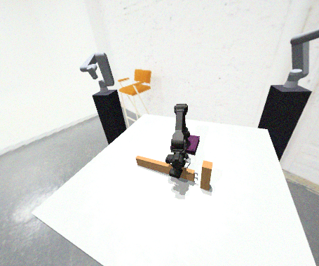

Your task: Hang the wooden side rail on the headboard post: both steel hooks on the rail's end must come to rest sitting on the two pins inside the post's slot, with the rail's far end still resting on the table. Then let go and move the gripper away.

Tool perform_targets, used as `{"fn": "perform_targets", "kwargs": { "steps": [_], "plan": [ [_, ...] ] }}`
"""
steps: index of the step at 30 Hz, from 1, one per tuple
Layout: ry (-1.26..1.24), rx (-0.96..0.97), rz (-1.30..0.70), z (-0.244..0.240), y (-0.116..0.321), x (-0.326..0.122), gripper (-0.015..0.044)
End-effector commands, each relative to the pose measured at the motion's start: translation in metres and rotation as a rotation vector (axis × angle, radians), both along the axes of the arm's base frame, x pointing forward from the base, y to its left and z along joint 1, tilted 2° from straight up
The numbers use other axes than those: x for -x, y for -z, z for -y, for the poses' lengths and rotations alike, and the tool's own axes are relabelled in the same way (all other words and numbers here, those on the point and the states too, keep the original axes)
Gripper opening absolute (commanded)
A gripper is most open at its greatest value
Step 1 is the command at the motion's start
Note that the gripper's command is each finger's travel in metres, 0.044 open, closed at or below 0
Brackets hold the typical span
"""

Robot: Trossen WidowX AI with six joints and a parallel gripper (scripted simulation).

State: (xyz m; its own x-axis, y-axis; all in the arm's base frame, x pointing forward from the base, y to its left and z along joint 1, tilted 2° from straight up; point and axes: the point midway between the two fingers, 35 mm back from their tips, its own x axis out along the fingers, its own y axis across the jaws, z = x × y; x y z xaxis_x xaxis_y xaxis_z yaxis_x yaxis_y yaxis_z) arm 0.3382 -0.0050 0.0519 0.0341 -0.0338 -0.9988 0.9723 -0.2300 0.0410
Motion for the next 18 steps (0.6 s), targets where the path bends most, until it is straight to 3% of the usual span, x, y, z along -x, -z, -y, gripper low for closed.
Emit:
{"fn": "perform_targets", "kwargs": {
  "steps": [1,18],
  "plan": [
    [-0.006,0.003,0.009,-0.0005,-0.0044,-0.0013,0.0],
    [-0.006,0.003,0.009,-0.0006,-0.0072,-0.0012,0.0]
  ]
}}
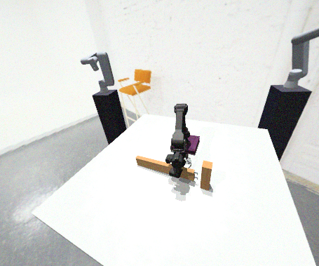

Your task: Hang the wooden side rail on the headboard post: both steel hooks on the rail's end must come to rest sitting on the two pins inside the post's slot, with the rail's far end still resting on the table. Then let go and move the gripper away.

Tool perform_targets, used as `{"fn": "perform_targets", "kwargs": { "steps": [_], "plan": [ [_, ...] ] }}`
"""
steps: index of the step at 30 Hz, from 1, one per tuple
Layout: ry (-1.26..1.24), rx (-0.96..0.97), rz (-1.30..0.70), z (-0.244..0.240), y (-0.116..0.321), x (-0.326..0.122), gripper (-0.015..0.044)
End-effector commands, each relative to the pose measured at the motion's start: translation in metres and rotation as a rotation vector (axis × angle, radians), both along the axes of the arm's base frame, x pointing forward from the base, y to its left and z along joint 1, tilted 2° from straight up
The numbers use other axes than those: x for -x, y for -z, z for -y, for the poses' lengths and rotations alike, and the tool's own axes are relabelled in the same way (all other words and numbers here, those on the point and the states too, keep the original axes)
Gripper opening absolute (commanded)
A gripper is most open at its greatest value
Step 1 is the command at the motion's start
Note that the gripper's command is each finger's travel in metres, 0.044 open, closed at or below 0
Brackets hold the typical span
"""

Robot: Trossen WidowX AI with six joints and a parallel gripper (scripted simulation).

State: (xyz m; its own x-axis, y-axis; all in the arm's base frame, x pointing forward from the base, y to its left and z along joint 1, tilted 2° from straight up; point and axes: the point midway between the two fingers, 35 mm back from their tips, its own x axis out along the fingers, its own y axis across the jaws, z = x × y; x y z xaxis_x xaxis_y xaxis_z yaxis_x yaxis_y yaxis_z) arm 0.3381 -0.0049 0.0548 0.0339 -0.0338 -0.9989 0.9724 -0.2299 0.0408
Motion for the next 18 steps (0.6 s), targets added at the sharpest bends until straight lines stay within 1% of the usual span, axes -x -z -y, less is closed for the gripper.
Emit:
{"fn": "perform_targets", "kwargs": {
  "steps": [1,18],
  "plan": [
    [-0.006,0.003,0.009,-0.0006,-0.0044,-0.0013,0.0],
    [-0.006,0.003,0.009,-0.0007,-0.0072,-0.0012,0.0]
  ]
}}
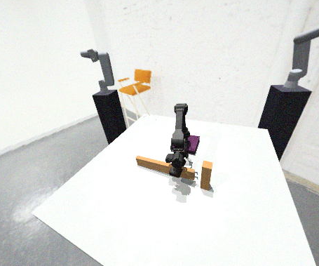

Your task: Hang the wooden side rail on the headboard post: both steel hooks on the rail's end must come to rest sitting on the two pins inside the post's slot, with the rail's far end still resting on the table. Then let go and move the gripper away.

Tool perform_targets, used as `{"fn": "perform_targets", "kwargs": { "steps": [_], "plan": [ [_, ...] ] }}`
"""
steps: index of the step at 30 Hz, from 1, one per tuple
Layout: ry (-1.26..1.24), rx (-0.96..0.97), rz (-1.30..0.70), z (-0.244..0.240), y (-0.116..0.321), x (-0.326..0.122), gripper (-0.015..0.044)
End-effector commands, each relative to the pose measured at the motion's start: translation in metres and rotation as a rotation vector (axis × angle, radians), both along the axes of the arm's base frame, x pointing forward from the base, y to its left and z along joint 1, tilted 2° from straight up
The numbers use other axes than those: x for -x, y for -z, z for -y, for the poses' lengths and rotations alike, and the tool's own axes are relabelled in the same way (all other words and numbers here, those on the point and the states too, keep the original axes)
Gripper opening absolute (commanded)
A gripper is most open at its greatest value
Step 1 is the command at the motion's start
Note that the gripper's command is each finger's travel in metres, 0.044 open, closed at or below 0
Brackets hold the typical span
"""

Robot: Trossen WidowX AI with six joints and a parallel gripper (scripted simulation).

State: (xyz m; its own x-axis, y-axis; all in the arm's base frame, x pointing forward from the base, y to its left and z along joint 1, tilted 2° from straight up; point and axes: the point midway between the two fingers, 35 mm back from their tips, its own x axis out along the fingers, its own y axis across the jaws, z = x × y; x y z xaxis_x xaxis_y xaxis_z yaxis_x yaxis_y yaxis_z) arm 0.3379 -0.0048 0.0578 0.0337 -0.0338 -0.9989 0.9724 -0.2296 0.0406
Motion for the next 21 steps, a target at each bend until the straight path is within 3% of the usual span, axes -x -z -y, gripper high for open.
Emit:
{"fn": "perform_targets", "kwargs": {
  "steps": [1,21],
  "plan": [
    [-0.006,0.003,0.01,-0.0006,-0.0044,-0.0014,0.0],
    [-0.006,0.003,0.01,-0.0007,-0.0078,-0.0012,0.0]
  ]
}}
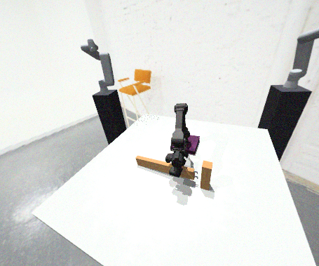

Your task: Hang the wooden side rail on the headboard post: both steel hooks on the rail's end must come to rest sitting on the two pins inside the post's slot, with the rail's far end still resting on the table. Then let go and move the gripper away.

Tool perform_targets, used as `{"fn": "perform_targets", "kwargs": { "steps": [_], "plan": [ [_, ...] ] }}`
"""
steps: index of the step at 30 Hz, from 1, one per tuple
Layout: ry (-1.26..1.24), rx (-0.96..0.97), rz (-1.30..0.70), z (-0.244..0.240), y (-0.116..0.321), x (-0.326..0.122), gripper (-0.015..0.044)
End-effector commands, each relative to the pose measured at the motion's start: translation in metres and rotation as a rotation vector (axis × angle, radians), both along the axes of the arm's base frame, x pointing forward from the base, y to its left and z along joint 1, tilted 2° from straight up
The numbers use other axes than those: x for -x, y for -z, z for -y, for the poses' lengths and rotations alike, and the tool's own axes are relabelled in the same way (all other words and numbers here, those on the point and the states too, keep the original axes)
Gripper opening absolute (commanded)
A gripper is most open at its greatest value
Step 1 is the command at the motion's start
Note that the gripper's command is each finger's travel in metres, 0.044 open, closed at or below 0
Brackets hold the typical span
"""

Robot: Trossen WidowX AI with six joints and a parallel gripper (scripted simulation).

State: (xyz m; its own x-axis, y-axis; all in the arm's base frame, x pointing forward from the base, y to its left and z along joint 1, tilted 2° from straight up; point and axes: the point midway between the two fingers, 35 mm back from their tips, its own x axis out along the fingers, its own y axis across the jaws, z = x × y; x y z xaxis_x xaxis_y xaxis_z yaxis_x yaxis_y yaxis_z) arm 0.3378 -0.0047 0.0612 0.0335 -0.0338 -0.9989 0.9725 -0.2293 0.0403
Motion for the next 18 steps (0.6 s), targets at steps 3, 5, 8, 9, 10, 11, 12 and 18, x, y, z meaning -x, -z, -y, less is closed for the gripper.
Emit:
{"fn": "perform_targets", "kwargs": {
  "steps": [3,5,8,9,10,11,12,18],
  "plan": [
    [-0.005,0.003,0.01,-0.0006,-0.0048,-0.0014,0.0],
    [-0.005,0.003,0.01,-0.0006,-0.0051,-0.0014,0.0],
    [-0.005,0.003,0.01,-0.0007,-0.0056,-0.0013,0.0],
    [-0.005,0.003,0.01,-0.0007,-0.0058,-0.0013,0.0],
    [-0.005,0.003,0.01,-0.0007,-0.006,-0.0013,0.0],
    [-0.005,0.003,0.01,-0.0007,-0.0061,-0.0013,0.0],
    [-0.005,0.003,0.01,-0.0007,-0.0063,-0.0013,0.0],
    [-0.005,0.003,0.01,-0.001,-0.0059,-0.0019,0.0]
  ]
}}
